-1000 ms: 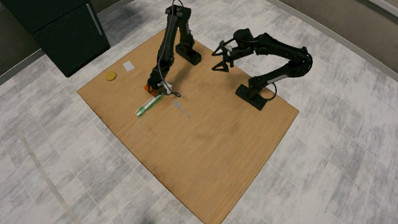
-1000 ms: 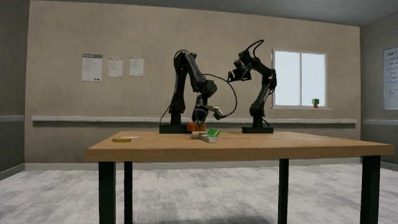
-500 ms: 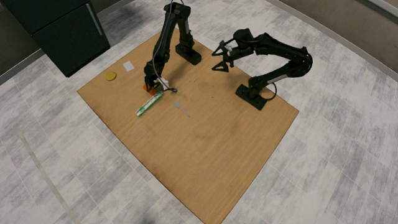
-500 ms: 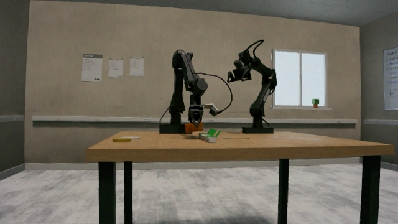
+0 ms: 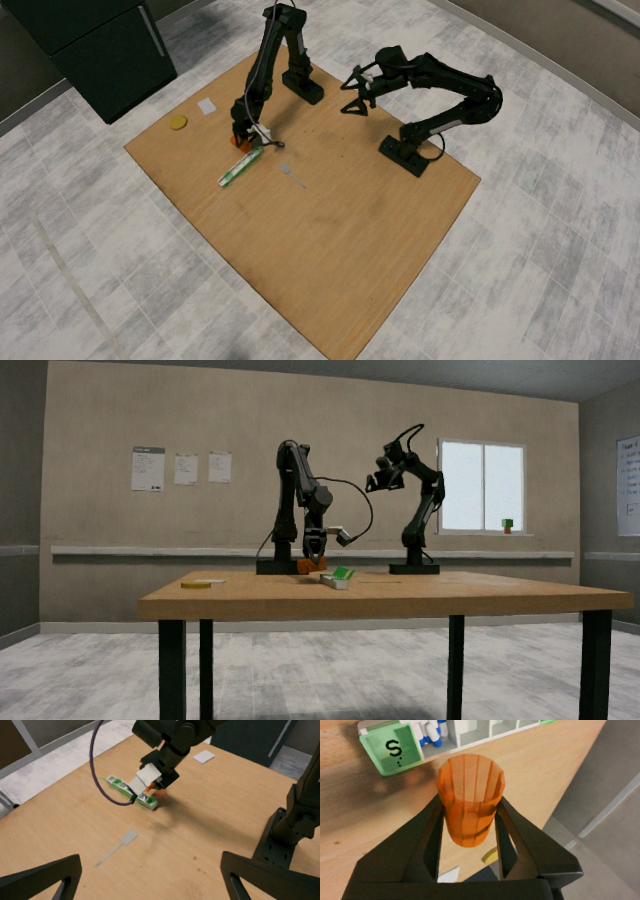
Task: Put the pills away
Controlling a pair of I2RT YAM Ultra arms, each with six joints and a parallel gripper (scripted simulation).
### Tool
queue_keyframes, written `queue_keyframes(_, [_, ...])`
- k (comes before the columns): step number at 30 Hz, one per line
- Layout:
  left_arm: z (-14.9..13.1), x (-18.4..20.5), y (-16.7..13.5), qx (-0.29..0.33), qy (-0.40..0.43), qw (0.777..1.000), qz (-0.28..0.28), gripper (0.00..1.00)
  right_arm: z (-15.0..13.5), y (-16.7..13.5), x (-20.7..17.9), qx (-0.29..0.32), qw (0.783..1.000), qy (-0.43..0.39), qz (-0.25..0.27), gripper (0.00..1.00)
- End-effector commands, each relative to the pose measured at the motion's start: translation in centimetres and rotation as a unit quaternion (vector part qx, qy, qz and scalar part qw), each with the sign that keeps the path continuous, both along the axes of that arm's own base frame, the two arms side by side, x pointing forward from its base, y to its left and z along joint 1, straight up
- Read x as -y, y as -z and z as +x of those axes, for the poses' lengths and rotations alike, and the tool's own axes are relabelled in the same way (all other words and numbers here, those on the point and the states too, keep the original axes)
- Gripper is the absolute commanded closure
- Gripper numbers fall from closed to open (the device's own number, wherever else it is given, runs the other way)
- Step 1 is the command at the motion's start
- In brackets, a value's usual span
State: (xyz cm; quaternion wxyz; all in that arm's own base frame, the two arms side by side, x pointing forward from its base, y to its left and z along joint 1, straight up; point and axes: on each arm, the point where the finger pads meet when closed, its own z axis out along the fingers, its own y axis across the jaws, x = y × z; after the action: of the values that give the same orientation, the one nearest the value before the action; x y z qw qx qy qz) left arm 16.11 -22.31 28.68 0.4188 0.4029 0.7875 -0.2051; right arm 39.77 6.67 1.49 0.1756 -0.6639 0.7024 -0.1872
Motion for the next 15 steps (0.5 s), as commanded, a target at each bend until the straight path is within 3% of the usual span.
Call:
queue_keyframes(1, [0.1,0.2,-1.4,0.010,0.000,1.000,-0.015,0.00,0.0,-0.6,-0.4,0.009,1.000,-0.008,0.013,0.64])
queue_keyframes(5, [0.1,0.2,-1.4,0.010,0.000,1.000,-0.015,0.00,0.1,-0.8,-1.0,0.008,0.998,-0.028,0.049,0.64])
queue_keyframes(10, [0.1,0.2,-1.4,0.010,0.000,1.000,-0.015,0.00,-0.7,-1.3,-0.4,-0.010,0.987,-0.053,0.153,0.64])
queue_keyframes(15, [0.1,0.2,-1.4,0.010,0.000,1.000,-0.015,0.00,-0.3,-1.2,0.7,-0.008,0.989,-0.037,0.144,0.64])
